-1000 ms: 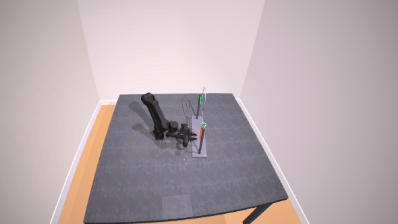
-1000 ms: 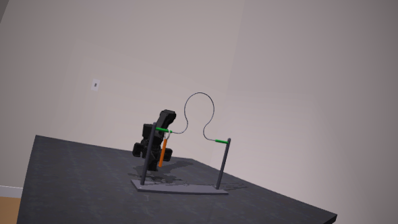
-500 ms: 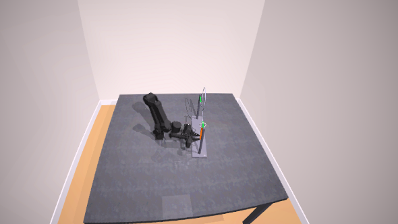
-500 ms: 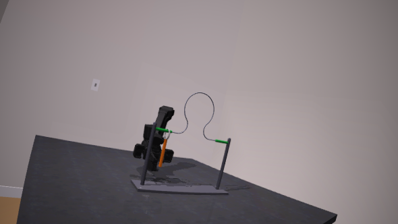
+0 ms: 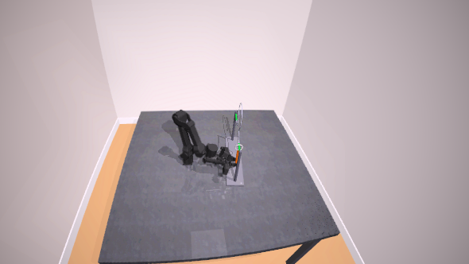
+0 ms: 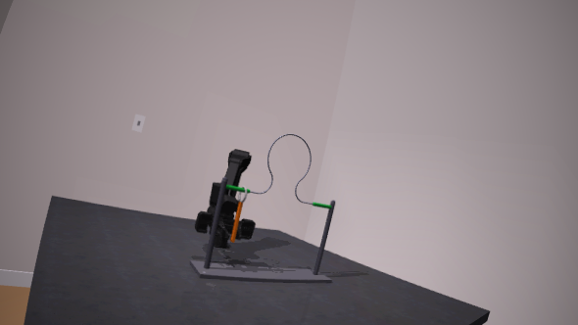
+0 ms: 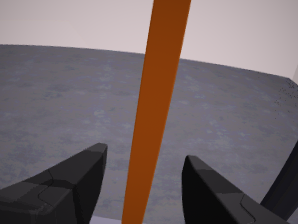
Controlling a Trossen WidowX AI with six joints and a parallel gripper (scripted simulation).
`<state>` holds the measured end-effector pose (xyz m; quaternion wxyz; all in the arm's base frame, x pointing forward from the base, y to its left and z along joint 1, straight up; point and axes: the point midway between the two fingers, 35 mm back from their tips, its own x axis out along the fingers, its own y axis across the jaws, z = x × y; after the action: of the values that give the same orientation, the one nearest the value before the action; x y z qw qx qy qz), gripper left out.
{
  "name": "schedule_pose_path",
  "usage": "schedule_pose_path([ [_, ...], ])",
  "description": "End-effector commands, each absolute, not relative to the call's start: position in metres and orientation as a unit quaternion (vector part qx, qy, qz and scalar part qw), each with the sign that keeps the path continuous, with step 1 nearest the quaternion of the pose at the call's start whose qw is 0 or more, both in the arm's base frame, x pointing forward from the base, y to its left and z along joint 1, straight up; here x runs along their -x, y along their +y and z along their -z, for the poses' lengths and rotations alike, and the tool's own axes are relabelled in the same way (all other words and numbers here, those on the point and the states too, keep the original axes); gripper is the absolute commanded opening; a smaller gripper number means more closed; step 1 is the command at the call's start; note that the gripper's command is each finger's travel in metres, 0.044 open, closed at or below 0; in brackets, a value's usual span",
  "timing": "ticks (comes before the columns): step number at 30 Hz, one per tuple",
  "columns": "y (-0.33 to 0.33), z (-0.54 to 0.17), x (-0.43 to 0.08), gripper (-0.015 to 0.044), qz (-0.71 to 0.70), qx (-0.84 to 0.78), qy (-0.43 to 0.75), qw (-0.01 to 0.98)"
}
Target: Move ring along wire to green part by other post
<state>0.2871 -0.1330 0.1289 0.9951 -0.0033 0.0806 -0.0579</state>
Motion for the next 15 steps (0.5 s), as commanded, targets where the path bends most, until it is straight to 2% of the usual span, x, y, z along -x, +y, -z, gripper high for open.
schedule_pose_path([
  [1, -0.134, -0.127, -0.294, 0.0160, 0.060, 0.000, 0.081, 0.995],
  [15, -0.133, -0.121, -0.311, 0.0160, 0.060, 0.000, 0.079, 0.995],
])
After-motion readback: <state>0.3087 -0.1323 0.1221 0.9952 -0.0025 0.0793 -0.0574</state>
